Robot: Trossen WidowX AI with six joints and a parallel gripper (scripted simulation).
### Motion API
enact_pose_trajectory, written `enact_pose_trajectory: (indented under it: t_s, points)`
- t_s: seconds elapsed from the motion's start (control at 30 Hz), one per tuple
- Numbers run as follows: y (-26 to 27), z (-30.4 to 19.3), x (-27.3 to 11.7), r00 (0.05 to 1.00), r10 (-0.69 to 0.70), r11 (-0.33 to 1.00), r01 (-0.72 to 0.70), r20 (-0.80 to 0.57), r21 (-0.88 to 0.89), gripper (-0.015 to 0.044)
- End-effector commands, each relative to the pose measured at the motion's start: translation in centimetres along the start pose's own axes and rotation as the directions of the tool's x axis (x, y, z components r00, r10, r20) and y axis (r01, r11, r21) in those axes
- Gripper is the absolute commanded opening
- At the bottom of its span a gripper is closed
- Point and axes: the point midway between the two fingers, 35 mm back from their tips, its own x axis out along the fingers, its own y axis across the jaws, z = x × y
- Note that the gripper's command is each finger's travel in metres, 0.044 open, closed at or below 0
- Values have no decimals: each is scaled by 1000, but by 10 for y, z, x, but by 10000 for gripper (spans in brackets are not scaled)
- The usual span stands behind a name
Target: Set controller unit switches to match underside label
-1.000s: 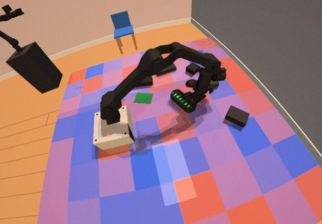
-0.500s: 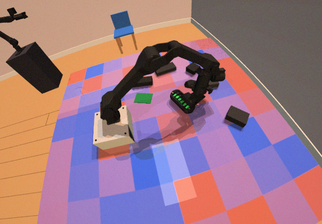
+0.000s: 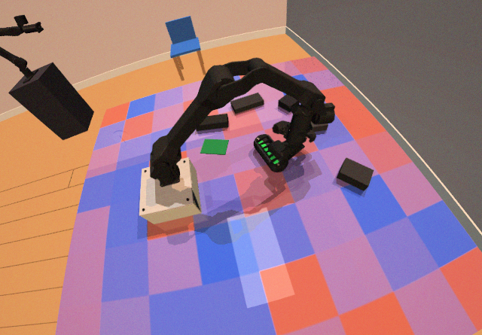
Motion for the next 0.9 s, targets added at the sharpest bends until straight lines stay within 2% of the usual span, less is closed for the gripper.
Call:
enact_pose_trajectory:
  t_s: [0.0, 0.87]
  points:
    - [9, 2, 3, 1000, 18, 1000, -18, 5, -7, 0]
    - [24, 5, 8, 1000, 20, 1000, -20, 5, -7, 0]
